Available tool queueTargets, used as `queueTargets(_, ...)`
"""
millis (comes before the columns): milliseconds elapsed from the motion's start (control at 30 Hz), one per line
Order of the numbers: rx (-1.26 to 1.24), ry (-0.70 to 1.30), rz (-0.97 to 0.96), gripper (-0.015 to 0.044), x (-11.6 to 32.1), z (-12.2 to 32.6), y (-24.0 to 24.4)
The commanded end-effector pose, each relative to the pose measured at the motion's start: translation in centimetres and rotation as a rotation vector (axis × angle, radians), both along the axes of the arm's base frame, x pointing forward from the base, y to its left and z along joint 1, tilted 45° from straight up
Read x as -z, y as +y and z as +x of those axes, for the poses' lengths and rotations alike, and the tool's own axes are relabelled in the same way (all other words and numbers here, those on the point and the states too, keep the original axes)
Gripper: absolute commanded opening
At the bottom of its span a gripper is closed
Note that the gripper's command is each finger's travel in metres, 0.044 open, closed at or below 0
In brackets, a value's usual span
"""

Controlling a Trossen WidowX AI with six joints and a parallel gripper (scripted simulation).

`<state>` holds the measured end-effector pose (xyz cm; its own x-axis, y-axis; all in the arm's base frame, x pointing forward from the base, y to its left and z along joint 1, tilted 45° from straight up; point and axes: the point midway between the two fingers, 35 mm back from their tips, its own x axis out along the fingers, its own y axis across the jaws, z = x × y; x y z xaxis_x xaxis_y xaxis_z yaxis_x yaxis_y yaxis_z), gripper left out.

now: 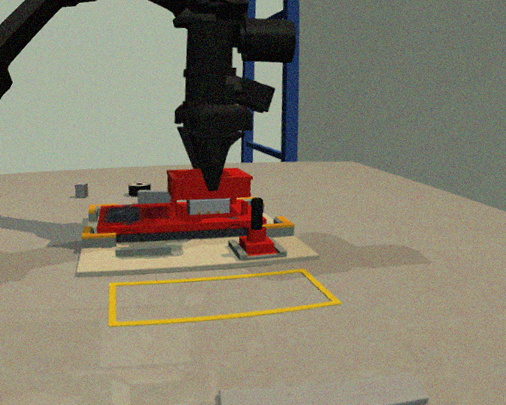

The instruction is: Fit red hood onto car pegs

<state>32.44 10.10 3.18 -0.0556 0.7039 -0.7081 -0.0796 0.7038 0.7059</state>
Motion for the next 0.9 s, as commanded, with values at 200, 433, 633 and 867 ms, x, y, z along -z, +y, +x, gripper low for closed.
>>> queueTargets(200, 0.008, 0.001, 0.003, 0.0, -0.1, 0.06, -0.04)
queueTargets(433, 0.008, 0.001, 0.003, 0.0, -0.1, 0.06, -0.04)
queueTargets(633, 0.008, 0.001, 0.003, 0.0, -0.03, 0.05, 0.03)
queueTargets(867, 0.008, 0.001, 0.003, 0.0, 0.17, 0.05, 0.22)
